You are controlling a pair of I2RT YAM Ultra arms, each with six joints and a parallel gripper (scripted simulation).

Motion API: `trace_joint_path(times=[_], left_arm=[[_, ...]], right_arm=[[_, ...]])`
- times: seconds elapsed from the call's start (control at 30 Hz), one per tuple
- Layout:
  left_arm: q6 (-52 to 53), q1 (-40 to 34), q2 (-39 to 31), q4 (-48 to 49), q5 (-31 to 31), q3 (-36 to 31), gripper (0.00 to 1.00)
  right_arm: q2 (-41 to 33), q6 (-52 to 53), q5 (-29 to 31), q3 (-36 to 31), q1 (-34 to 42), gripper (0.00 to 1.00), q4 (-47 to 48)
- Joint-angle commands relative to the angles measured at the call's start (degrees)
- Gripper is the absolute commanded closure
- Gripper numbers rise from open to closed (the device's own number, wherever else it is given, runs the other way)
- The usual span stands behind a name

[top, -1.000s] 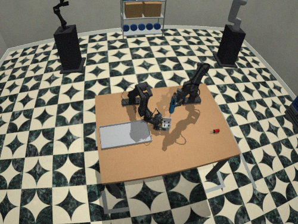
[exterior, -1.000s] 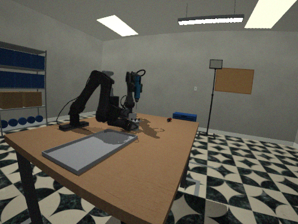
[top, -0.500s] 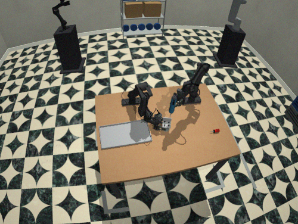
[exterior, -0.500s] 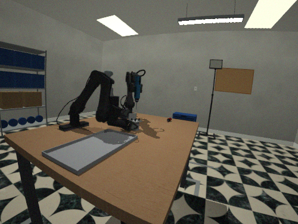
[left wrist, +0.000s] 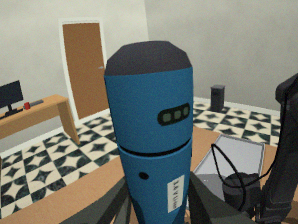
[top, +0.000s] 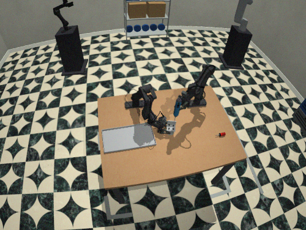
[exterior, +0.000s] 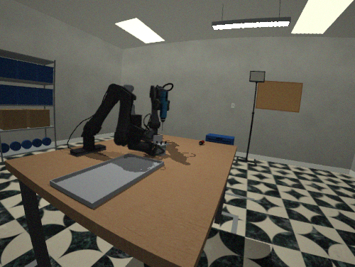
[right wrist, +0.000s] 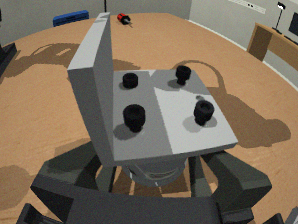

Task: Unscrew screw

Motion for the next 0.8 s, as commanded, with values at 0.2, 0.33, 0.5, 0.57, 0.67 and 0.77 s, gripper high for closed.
trace_joint_path(times=[0.2, 0.33, 0.5, 0.57, 0.67, 0.77], left_arm=[[-0.53, 0.32, -1.68, 3.68, -0.37, 1.08, 0.58], [-0.53, 0.3, -1.66, 3.54, -0.39, 1.04, 0.58], [-0.53, 0.28, -1.57, 3.55, -0.41, 0.68, 0.58], [-0.53, 0.28, -1.57, 3.55, -0.41, 0.68, 0.58], [-0.53, 0.28, -1.57, 3.55, -0.41, 0.68, 0.58], [-0.53, 0.28, 0.96, 4.4, -0.43, -1.18, 0.58]], right_arm=[[1.24, -0.15, -0.13, 1.63, 0.69, 0.41, -0.94], [1.24, -0.15, -0.13, 1.63, 0.69, 0.41, -0.94], [1.24, -0.15, -0.13, 1.63, 0.69, 0.41, -0.94], [1.24, -0.15, -0.13, 1.63, 0.69, 0.41, -0.94], [1.24, -0.15, -0.13, 1.63, 0.69, 0.41, -0.94], [1.24, -0.15, -0.13, 1.63, 0.69, 0.41, -0.94]])
